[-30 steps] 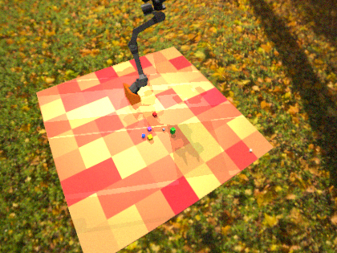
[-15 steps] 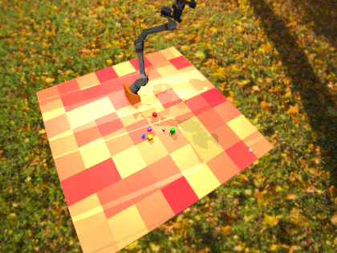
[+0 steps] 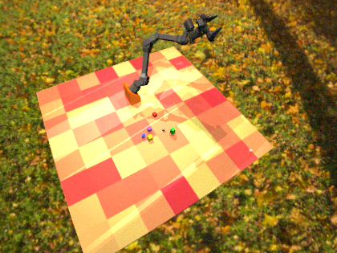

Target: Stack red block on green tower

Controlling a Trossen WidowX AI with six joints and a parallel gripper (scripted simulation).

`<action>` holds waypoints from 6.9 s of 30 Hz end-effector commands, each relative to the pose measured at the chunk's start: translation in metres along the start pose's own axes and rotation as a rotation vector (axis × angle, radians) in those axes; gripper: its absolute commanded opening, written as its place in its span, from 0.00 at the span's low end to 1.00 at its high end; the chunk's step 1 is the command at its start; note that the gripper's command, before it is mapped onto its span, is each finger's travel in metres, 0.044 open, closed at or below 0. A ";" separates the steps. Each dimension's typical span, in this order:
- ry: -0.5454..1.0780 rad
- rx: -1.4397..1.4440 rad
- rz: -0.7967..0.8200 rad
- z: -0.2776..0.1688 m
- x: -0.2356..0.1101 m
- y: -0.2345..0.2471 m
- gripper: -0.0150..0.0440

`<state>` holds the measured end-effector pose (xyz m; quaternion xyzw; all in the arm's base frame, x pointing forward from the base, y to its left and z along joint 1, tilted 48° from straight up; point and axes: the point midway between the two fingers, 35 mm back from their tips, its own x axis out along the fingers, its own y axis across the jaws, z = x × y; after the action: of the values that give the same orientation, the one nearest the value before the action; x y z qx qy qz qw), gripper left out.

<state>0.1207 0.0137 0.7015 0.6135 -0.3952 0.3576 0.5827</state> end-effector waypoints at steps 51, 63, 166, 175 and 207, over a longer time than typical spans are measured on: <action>1.750 0.214 -1.416 0.040 -0.530 -0.364 1.00; 1.749 0.213 -1.416 0.021 -0.554 -0.374 1.00; 1.748 0.215 -1.418 0.072 -0.506 -0.347 0.25; 1.751 0.210 -1.421 0.078 -0.490 -0.363 0.25; 1.764 0.192 -1.412 0.071 -0.416 -0.465 0.25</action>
<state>0.3468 -0.0281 0.1187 0.2739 0.6184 0.2838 0.6797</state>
